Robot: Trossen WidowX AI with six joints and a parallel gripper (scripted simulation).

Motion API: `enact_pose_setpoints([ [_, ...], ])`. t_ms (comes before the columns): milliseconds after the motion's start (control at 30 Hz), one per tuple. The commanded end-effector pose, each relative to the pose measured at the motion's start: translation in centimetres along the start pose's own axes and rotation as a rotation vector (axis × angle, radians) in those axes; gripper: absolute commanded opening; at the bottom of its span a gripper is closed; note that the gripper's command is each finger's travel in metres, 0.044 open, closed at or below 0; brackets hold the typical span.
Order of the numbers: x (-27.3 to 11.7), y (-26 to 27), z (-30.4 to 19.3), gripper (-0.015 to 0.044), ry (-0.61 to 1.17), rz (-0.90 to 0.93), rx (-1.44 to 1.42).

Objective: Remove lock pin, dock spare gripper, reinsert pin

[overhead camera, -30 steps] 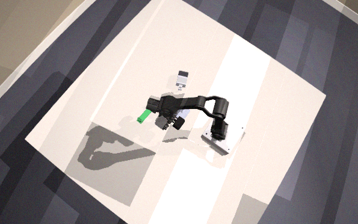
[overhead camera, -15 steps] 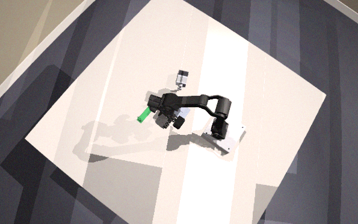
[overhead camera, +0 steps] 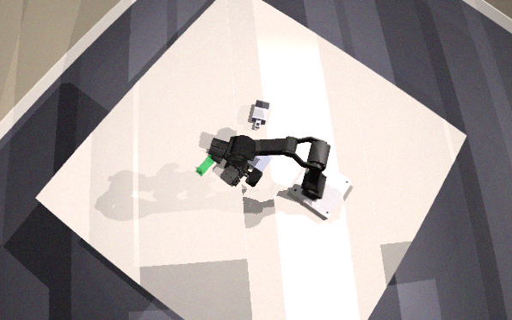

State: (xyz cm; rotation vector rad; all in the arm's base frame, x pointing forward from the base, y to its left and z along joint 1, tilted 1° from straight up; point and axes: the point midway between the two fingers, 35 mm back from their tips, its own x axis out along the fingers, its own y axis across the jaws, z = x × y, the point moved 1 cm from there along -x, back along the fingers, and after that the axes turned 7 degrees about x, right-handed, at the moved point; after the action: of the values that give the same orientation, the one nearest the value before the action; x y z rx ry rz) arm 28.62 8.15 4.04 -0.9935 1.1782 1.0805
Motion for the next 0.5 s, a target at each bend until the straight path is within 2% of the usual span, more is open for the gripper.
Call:
enact_pose_setpoints([
  [0, 0.0, 0.0, 0.3, 0.0000, 0.000, 0.001, 0.003],
  [467, 0.2, 0.2, 1.6, 0.0000, 0.002, 0.001, 0.004],
])
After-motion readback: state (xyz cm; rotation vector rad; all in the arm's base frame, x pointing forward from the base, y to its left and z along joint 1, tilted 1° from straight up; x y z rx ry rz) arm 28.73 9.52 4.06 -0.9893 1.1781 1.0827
